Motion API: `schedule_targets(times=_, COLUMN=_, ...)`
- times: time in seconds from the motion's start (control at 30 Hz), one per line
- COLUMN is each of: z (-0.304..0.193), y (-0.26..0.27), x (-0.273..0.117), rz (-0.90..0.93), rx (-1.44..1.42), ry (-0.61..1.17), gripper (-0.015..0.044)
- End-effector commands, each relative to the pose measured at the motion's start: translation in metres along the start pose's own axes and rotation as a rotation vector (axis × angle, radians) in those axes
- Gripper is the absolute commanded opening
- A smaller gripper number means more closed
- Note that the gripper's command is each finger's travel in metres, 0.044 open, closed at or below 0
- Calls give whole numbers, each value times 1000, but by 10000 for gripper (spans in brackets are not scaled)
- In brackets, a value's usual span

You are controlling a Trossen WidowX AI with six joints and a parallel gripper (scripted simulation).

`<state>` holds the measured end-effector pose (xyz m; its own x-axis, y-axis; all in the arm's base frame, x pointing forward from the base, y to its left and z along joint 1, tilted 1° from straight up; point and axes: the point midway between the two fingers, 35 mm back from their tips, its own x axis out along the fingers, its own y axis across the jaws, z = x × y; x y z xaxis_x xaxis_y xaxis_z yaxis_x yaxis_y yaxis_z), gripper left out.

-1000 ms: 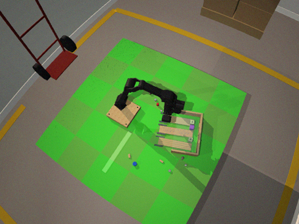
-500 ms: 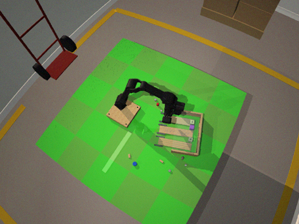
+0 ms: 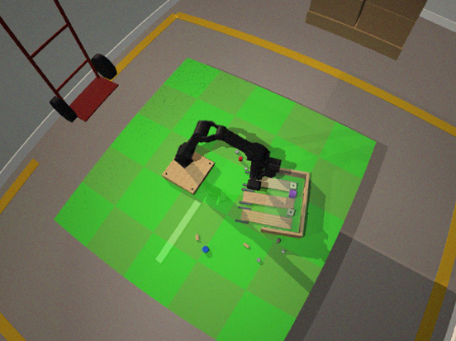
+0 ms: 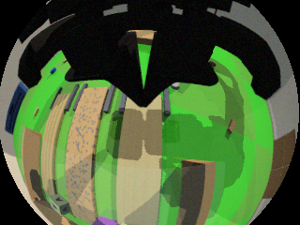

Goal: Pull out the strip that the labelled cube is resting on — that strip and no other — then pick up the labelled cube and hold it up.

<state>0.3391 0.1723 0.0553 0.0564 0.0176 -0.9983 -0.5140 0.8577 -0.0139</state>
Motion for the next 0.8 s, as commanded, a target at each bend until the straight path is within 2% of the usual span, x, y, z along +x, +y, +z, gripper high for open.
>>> schedule_targets(times=0.0, z=-3, y=0, x=10, rz=3, rx=-4, ry=9, gripper=0)
schedule_targets(times=0.33, z=-5, y=-1, x=25, rz=3, rx=-4, ry=9, gripper=0)
schedule_targets(times=0.77, z=-5, y=-1, x=25, rz=3, rx=-4, ry=9, gripper=0)
